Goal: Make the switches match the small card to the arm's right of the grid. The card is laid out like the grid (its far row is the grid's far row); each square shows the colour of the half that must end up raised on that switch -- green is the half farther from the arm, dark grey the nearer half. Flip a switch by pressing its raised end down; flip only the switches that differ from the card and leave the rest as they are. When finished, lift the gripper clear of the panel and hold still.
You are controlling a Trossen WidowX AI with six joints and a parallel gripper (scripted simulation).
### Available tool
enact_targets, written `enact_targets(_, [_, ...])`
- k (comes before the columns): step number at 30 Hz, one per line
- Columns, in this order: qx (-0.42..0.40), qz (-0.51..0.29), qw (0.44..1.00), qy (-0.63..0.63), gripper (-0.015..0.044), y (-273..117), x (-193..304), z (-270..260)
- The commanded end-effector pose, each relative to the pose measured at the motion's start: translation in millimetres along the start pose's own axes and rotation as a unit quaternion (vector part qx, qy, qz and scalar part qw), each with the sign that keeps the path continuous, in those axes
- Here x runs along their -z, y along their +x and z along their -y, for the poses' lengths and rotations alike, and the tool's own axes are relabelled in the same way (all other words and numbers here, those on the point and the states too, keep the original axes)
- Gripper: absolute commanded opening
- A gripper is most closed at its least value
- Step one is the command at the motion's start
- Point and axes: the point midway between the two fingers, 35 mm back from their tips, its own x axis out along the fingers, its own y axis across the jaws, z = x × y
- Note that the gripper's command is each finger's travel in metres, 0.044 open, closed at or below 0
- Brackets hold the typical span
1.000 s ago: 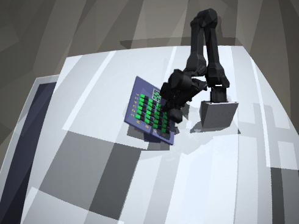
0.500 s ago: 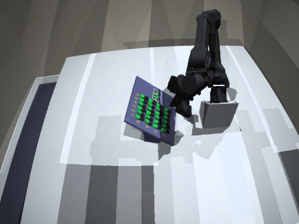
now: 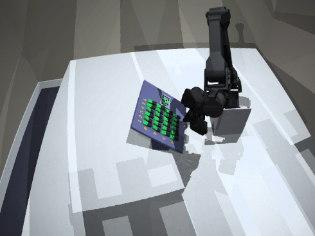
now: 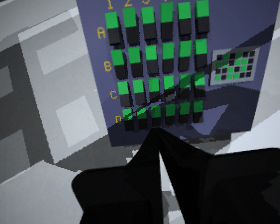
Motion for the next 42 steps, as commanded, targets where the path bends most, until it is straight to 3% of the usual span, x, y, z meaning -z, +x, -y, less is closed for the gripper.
enact_targets(1, [0.002,0.001,1.000,0.002,0.0000,1,20,-30])
enact_targets(9, [0.002,0.002,1.000,0.003,0.0000,3,23,-35])
enact_targets(14, [0.003,0.015,1.000,0.003,0.0000,36,23,-34])
enact_targets(42, [0.004,0.016,1.000,0.003,0.0000,58,23,-33])
